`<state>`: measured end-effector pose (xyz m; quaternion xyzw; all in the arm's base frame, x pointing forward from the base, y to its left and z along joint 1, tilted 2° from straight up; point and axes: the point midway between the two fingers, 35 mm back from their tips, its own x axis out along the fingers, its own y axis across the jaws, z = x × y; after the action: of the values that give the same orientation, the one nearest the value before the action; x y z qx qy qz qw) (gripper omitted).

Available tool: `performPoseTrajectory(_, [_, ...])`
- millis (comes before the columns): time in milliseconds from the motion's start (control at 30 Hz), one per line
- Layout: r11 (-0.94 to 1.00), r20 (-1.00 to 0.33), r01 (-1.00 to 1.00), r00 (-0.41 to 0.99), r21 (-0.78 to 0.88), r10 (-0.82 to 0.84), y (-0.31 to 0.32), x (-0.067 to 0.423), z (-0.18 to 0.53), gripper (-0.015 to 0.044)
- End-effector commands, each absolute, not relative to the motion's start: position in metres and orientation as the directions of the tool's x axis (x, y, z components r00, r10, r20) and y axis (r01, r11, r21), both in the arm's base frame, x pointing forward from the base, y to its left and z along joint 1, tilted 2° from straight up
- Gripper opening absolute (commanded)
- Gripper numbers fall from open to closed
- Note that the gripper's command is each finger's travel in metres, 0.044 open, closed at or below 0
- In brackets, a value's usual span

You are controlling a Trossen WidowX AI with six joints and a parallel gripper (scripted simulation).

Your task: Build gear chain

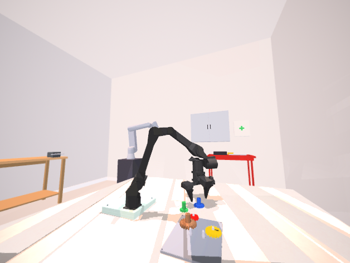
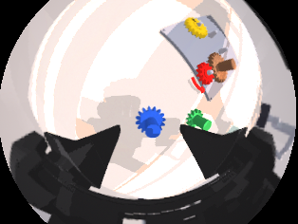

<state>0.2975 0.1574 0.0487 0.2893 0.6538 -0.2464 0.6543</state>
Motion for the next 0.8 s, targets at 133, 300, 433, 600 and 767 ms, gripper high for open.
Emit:
performPoseTrajectory(133, [0.709, -0.998, 0.704, 0.018, 0.051, 0.053, 0.1570, 0.2962, 0.0463, 0.0361])
performPoseTrajectory(300, [0.709, -0.998, 0.704, 0.018, 0.051, 0.053, 0.1570, 0.2962, 0.0463, 0.0230])
performPoseTrajectory(433, [0.709, -0.998, 0.704, 0.018, 0.051, 0.053, 0.1570, 0.2962, 0.0463, 0.0125])
performPoseTrajectory(600, [0.709, -0.998, 0.704, 0.018, 0.051, 0.053, 0.1570, 0.2962, 0.0463, 0.0072])
performPoseTrajectory(767, [0.709, -0.998, 0.704, 0.018, 0.051, 0.053, 0.1570, 0.2962, 0.0463, 0.0019])
